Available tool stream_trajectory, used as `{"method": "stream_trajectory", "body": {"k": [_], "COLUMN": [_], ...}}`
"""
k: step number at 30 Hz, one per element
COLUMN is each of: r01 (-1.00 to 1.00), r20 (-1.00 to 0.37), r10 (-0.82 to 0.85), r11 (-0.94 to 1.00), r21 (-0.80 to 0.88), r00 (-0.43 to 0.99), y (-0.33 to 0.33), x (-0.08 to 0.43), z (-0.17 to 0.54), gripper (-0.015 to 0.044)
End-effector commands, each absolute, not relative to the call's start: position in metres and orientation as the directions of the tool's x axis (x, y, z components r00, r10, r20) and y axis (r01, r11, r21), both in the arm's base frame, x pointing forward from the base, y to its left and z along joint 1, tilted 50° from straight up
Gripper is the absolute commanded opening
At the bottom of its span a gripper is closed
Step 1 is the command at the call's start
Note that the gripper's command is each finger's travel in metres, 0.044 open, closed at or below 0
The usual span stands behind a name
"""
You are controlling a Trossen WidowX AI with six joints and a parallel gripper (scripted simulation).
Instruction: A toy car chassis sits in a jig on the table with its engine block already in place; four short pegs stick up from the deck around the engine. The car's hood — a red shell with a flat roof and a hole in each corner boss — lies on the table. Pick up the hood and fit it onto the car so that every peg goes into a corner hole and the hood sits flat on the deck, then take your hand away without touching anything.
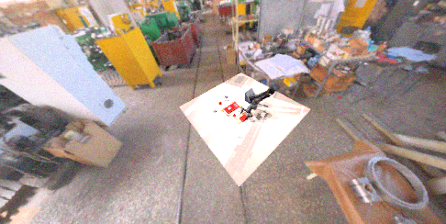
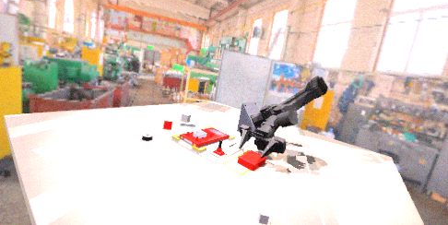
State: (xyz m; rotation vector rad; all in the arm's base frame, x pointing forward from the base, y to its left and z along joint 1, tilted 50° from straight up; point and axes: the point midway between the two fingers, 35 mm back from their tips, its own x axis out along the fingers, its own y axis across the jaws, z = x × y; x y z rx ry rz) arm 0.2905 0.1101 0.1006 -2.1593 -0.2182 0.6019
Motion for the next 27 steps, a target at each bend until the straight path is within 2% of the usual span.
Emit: {"method": "stream_trajectory", "body": {"k": [1,16,17,27], "r01": [-0.044,-0.036,-0.052,-0.052], "r20": [-0.335,-0.355,-0.364,-0.364], "r10": [0.361,0.371,0.365,0.365], "r11": [-0.619,-0.646,-0.642,-0.642], "r21": [-0.784,-0.763,-0.765,-0.765], "r00": [0.870,0.858,0.857,0.857], "y": [0.100,0.049,0.054,0.054], "x": [0.288,0.218,0.237,0.237], "z": [0.115,0.160,0.151,0.151], "gripper": [0.0440,0.0440,0.0440,0.0440]}}
